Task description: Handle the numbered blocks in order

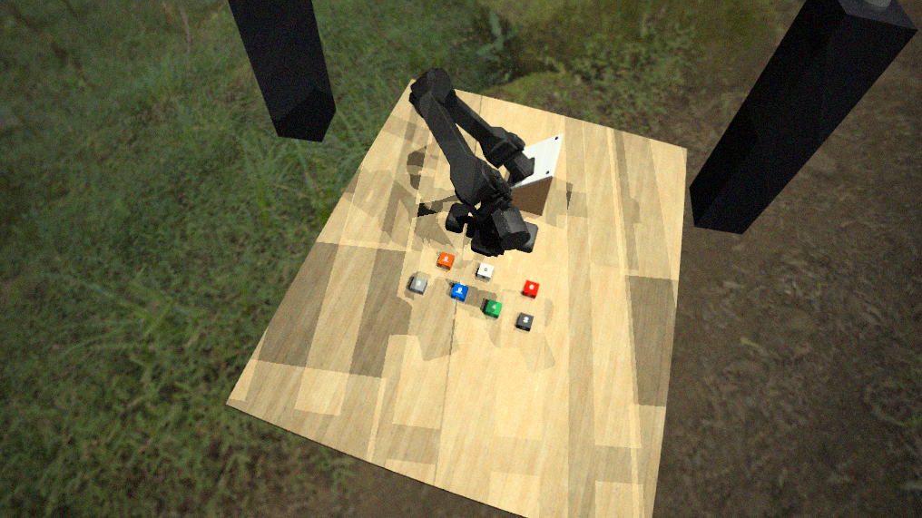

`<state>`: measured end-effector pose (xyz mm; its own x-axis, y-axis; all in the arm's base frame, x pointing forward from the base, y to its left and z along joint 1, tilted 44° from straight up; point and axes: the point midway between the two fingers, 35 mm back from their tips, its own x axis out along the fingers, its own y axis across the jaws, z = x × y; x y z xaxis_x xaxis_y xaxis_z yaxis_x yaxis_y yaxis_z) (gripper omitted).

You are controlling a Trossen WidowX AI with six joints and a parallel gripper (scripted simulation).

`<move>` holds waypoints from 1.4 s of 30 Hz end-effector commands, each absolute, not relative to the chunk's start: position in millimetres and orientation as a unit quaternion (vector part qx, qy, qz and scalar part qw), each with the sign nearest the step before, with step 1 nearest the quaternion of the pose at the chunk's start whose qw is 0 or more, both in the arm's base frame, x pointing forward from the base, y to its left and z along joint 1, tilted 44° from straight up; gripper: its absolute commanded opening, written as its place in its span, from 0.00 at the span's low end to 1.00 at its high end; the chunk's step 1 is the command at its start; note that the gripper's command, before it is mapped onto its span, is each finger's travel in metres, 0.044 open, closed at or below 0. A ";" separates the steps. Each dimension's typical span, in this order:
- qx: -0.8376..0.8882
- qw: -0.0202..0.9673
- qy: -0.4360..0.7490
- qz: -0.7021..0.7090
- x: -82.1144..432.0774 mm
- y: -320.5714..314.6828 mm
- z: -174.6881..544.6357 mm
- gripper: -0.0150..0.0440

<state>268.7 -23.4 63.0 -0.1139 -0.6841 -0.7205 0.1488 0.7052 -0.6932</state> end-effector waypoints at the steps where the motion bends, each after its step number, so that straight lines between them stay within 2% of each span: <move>1: -0.194 0.639 0.668 -0.329 276.8 -24.8 67.2 0.46; 7: -0.195 0.639 0.667 -0.330 329.5 -60.5 93.5 0.46; 12: -0.195 0.639 0.667 -0.331 334.5 -65.3 96.7 0.46; 19: -0.196 0.639 0.666 -0.332 326.3 -119.2 40.6 0.77; 23: -0.196 0.639 0.666 -0.332 325.6 -121.0 38.9 0.93; 42: -0.197 0.639 0.666 -0.332 322.9 -140.1 19.0 0.93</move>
